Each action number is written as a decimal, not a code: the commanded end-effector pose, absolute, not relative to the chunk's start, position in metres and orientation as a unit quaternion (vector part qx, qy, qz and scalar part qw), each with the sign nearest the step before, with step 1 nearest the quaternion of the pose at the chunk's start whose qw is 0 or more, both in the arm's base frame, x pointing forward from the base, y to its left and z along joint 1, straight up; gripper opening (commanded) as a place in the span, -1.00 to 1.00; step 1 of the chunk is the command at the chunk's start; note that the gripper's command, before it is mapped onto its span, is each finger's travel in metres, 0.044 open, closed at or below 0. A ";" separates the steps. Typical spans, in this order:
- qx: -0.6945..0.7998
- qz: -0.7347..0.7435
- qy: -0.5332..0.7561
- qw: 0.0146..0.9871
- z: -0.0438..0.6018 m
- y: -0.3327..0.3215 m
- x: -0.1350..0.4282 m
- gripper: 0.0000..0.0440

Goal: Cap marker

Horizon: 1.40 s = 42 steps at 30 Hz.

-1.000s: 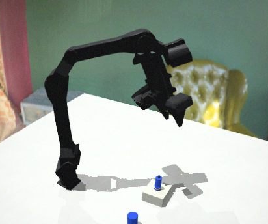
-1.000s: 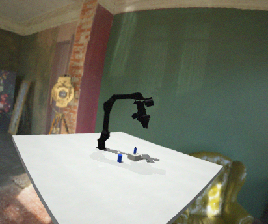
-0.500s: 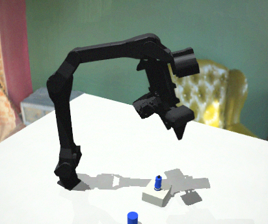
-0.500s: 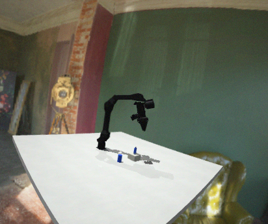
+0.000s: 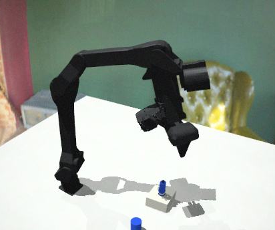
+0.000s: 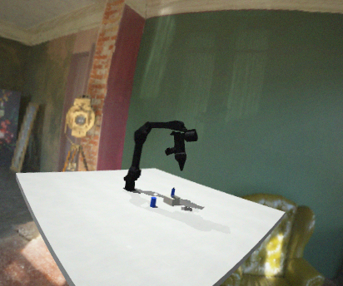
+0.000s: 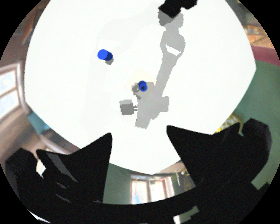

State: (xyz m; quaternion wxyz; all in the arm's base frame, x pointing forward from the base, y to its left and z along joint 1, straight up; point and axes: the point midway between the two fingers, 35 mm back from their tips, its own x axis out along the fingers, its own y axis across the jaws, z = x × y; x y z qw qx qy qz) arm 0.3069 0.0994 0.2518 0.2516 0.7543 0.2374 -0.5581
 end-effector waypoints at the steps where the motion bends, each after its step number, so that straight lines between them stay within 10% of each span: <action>1: 0.751 -0.567 0.233 0.246 0.248 0.093 0.309 0.53; 42: 0.701 -0.671 0.169 0.174 0.200 0.013 0.318 0.51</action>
